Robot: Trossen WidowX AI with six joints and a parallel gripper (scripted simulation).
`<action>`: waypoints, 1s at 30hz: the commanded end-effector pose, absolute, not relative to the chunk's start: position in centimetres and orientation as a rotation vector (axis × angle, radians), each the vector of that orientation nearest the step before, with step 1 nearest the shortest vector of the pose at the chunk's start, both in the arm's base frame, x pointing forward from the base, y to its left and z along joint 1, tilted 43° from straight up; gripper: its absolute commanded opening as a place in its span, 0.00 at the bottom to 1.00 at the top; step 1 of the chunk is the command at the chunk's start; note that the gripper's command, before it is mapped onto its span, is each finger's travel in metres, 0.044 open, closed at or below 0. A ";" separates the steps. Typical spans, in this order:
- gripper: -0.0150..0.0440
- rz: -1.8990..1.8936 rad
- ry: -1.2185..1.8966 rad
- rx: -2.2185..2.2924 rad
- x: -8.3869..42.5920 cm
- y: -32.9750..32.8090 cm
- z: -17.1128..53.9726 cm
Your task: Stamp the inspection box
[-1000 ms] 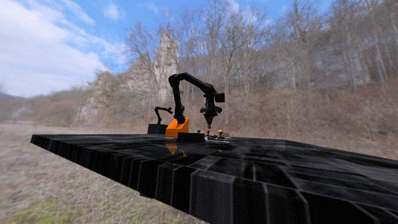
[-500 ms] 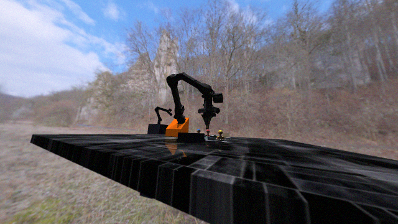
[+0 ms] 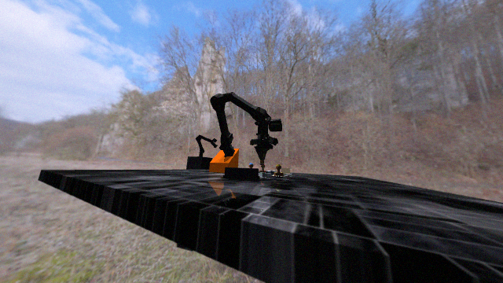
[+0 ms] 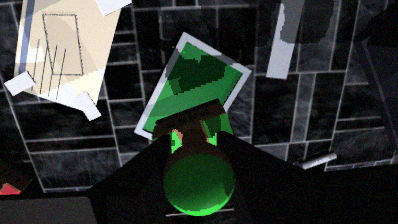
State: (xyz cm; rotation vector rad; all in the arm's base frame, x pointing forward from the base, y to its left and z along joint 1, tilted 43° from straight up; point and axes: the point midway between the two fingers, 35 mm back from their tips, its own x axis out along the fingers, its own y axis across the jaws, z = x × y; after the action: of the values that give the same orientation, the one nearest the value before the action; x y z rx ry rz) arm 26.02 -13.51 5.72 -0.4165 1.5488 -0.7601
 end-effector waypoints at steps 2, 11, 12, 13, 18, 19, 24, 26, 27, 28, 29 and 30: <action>0.25 -0.759 1.549 -0.423 26.0 -13.8 5.4; 0.25 -0.759 1.549 -0.423 25.9 -14.2 5.0; 0.25 -0.759 1.549 -0.422 25.9 -14.2 4.9; 0.25 -0.759 1.549 -0.422 25.9 -14.3 4.9; 0.25 -0.759 1.549 -0.422 25.9 -14.5 4.7; 0.25 -0.759 1.549 -0.422 25.8 -14.6 4.6; 0.25 -0.760 1.549 -0.422 25.8 -14.8 4.4; 0.25 -0.760 1.549 -0.422 25.8 -14.9 4.3; 0.25 -0.760 1.549 -0.422 25.8 -14.9 4.2; 0.25 -0.760 1.548 -0.422 25.7 -15.0 4.2; 0.25 -0.760 1.548 -0.422 25.7 -15.0 4.1; 0.25 -0.760 1.548 -0.422 25.7 -15.1 4.1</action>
State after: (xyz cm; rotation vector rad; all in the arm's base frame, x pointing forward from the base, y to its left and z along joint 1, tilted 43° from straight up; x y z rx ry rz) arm 25.77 -14.86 4.27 -0.4151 1.5474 -0.7613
